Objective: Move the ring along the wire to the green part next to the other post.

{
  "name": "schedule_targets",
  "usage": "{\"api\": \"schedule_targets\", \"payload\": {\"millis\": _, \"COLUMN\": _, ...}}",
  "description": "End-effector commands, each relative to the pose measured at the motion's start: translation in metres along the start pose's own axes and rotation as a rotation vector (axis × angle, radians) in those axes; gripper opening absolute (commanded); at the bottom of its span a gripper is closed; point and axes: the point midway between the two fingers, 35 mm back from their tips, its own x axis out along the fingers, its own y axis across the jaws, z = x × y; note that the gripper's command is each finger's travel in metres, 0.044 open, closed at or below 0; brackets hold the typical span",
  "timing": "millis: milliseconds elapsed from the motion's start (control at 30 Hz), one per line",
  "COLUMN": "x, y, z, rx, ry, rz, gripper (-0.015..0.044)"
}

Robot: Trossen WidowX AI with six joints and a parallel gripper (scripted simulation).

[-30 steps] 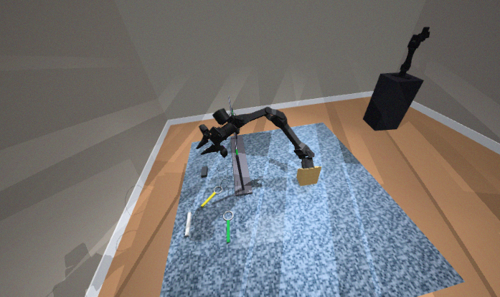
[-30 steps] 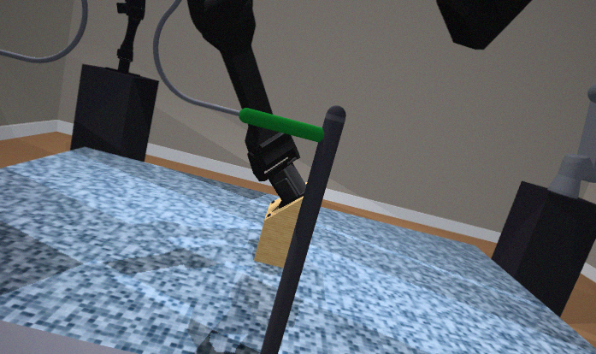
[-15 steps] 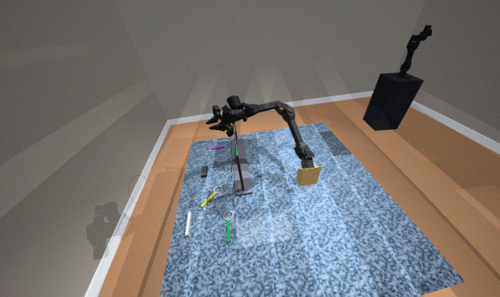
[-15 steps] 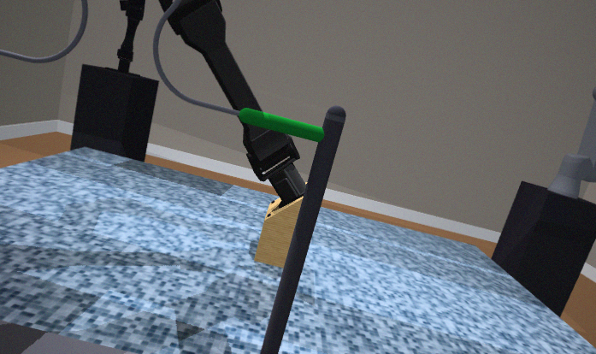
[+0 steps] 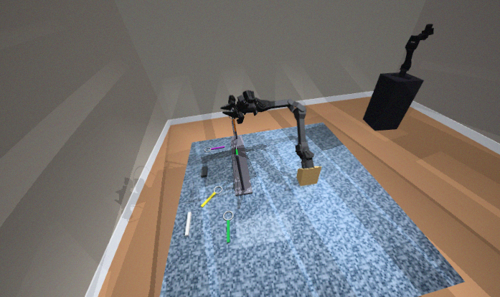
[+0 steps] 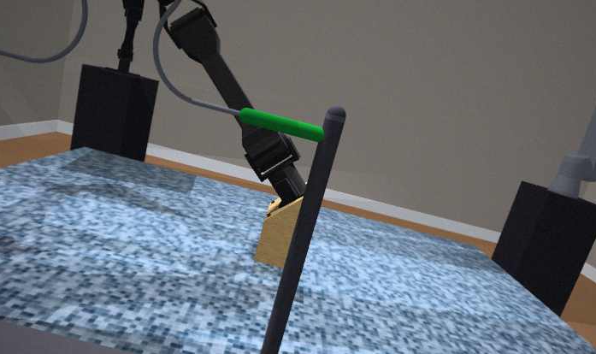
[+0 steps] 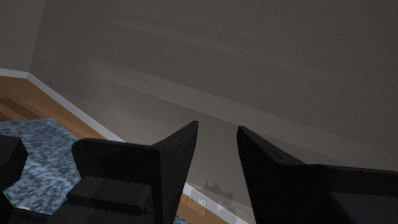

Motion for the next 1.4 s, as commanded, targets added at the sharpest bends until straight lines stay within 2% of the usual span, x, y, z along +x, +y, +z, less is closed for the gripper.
{"api": "schedule_targets", "payload": {"millis": 0, "x": -0.032, "y": -0.031, "z": -0.004, "rx": -0.007, "ry": -0.021, "rz": -0.085, "gripper": 0.0160}}
{"api": "schedule_targets", "payload": {"millis": 233, "x": -0.089, "y": -0.100, "z": -0.018, "rx": -0.044, "ry": 0.000, "rz": -0.296, "gripper": 0.0160}}
{"api": "schedule_targets", "payload": {"millis": 500, "x": -0.122, "y": -0.143, "z": -0.066, "rx": -0.020, "ry": 0.105, "rz": -0.416, "gripper": 0.0160}}
{"api": "schedule_targets", "payload": {"millis": 733, "x": -0.149, "y": -0.166, "z": -0.124, "rx": 0.014, "ry": 0.194, "rz": -0.454, "gripper": 0.0160}}
{"api": "schedule_targets", "payload": {"millis": 1033, "x": -0.202, "y": -0.189, "z": -0.201, "rx": 0.066, "ry": 0.305, "rz": -0.490, "gripper": 0.0160}}
{"api": "schedule_targets", "payload": {"millis": 1367, "x": -0.249, "y": -0.180, "z": -0.282, "rx": 0.135, "ry": 0.344, "rz": -0.412, "gripper": 0.0160}}
